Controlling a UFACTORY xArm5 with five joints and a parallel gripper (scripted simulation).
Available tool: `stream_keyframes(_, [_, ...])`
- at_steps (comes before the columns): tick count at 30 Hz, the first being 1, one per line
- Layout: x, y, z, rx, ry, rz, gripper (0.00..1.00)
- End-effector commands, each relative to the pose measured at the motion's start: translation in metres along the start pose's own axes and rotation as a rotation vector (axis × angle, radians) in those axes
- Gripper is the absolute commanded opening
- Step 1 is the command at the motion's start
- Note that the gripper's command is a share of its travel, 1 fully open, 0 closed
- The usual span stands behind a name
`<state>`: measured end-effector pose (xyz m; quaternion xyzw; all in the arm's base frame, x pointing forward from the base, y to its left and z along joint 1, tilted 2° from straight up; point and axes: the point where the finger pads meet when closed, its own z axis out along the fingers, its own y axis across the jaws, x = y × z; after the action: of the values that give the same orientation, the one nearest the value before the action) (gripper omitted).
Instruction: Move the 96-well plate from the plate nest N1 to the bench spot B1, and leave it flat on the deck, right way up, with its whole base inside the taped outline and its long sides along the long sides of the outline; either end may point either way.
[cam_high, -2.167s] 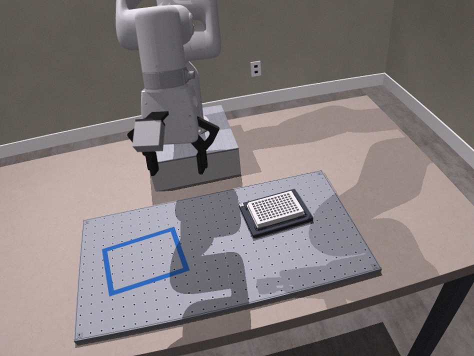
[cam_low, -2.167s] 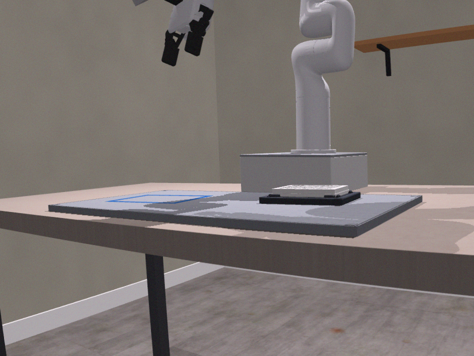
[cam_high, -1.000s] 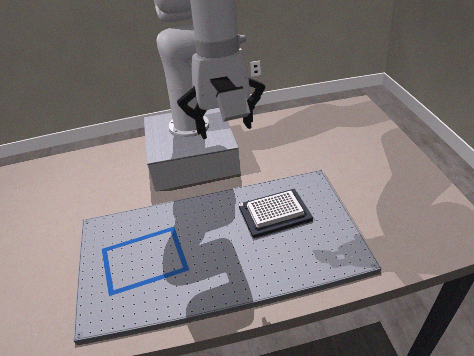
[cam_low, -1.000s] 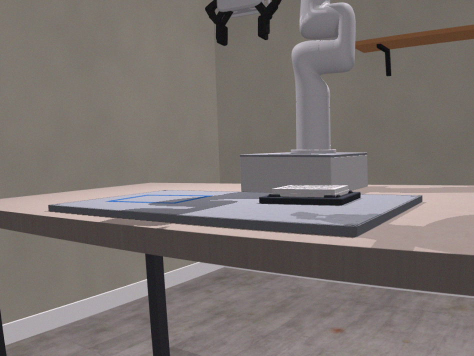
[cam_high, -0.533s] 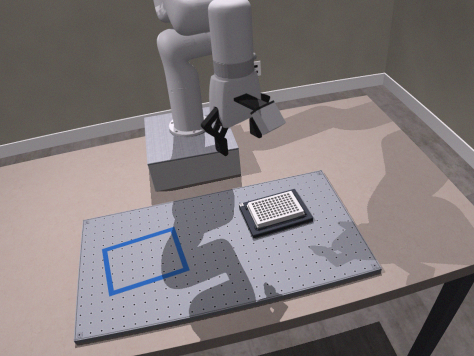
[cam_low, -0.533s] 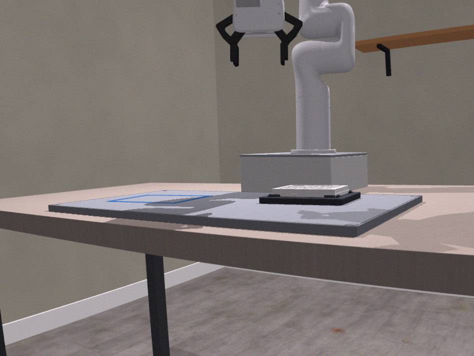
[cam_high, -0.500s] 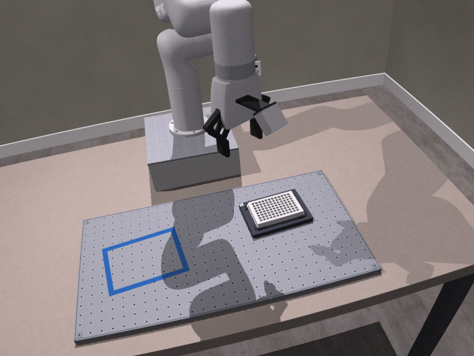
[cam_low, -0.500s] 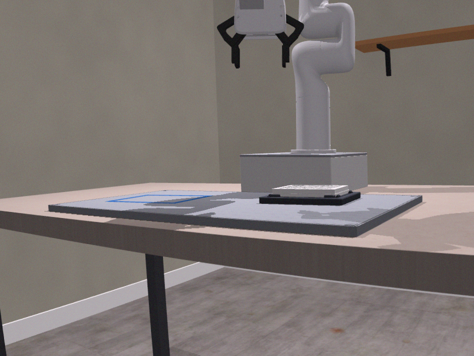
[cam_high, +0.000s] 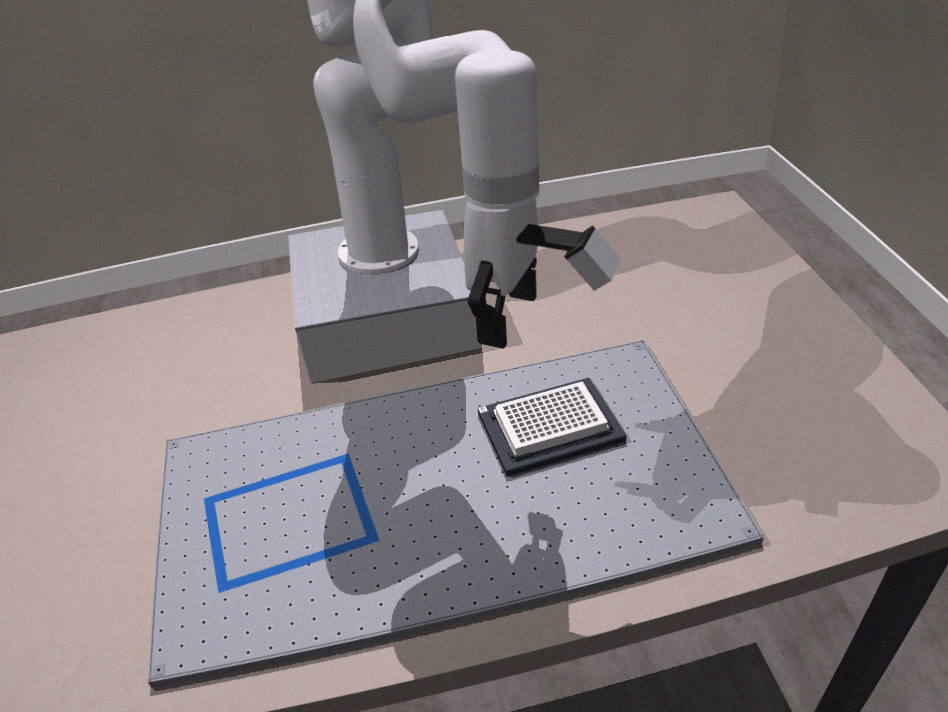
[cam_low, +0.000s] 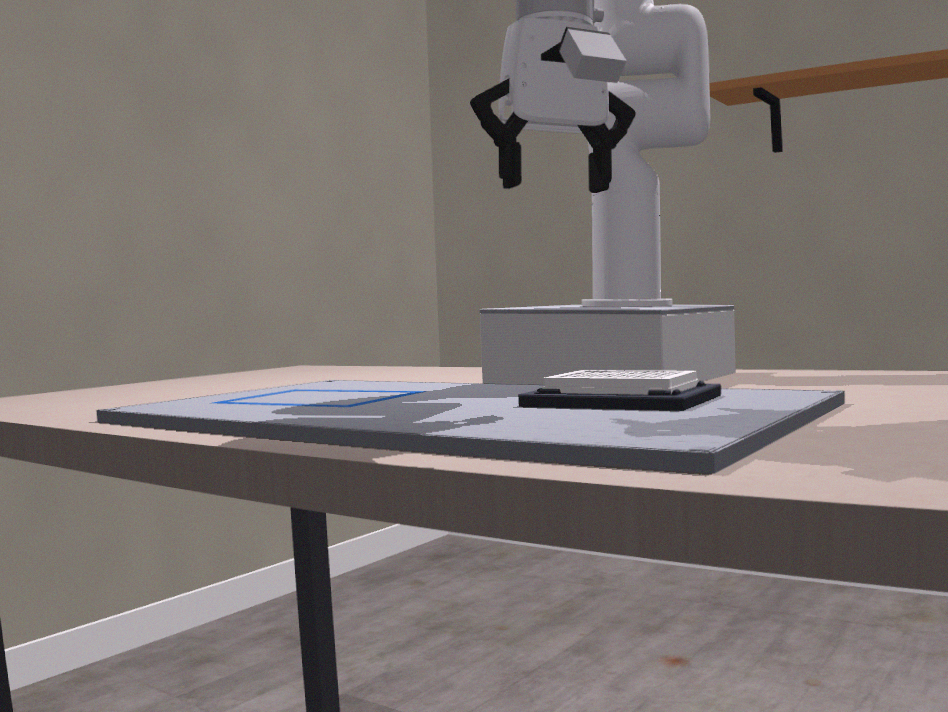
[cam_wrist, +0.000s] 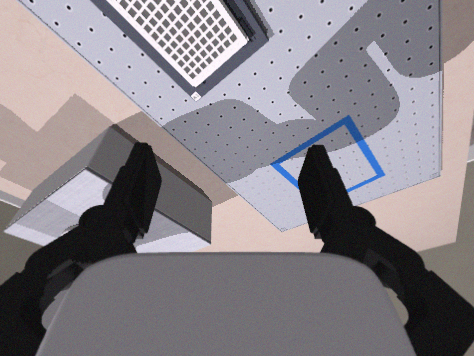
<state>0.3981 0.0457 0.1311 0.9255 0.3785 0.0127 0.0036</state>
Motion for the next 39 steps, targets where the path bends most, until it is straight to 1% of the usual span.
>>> stream_keyframes(1, [0.009, -0.010, 0.022, -0.002, 0.004, -0.177, 1.00])
stream_keyframes(3, [0.009, -0.010, 0.022, -0.002, 0.004, -0.177, 1.00])
stream_keyframes(18, [0.027, -0.043, 0.087, 0.011, -0.005, -0.677, 1.00])
stream_keyframes(20, [0.027, -0.043, 0.087, 0.011, -0.005, -0.677, 1.00])
stream_keyframes(24, [0.032, -0.051, 0.102, 0.012, -0.005, -0.702, 1.00])
stream_keyframes(39, [0.032, -0.051, 0.102, 0.012, -0.005, -0.702, 1.00])
